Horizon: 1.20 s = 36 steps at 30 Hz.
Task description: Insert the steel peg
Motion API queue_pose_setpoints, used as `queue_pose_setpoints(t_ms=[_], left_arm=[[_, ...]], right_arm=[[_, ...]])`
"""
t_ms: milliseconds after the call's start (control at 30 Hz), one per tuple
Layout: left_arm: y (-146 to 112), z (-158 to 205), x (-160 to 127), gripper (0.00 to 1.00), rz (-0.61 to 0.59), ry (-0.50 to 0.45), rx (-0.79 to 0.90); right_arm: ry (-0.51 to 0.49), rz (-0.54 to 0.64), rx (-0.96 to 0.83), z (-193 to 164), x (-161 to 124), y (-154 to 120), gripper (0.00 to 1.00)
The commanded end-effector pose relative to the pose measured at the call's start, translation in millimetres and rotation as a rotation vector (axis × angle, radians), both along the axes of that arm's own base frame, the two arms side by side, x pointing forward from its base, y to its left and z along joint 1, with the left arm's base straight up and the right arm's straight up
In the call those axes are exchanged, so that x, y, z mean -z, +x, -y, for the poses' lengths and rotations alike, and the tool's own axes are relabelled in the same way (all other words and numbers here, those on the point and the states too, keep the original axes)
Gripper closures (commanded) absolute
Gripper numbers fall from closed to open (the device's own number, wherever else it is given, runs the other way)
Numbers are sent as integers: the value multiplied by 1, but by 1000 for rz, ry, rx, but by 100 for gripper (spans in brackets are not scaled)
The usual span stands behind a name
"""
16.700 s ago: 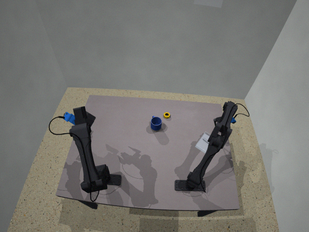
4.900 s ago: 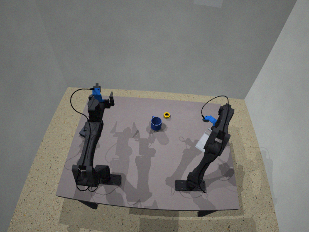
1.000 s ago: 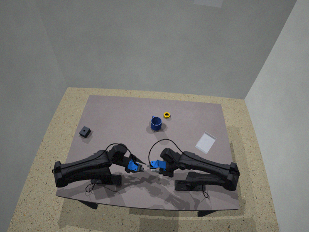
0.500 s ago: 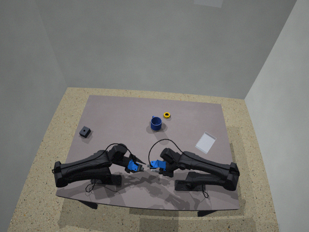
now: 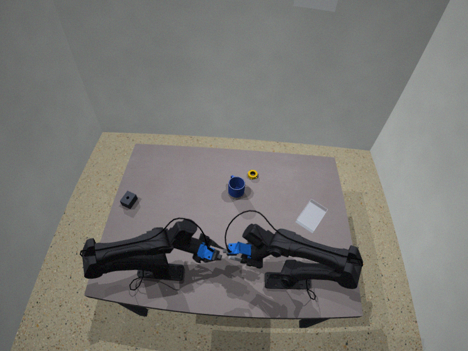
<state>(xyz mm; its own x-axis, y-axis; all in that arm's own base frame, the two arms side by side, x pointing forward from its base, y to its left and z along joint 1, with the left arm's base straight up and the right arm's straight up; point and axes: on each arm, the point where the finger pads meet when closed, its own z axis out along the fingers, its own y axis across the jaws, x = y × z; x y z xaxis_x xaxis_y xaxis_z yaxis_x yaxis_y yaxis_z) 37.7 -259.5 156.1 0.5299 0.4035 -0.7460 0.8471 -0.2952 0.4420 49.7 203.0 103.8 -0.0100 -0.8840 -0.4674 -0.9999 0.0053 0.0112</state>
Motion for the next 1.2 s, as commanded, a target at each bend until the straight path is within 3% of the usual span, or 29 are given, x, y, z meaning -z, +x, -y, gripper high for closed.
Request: queue_pose_setpoints(t_ms=[0, 1167], left_arm=[[0, 9, 4, 57, -6, -7, -8], [-2, 20, 12, 57, -6, -9, -9]], right_arm=[[45, 14, -3, -8, -9, 2, 100], [45, 14, -3, -8, -9, 2, 100]])
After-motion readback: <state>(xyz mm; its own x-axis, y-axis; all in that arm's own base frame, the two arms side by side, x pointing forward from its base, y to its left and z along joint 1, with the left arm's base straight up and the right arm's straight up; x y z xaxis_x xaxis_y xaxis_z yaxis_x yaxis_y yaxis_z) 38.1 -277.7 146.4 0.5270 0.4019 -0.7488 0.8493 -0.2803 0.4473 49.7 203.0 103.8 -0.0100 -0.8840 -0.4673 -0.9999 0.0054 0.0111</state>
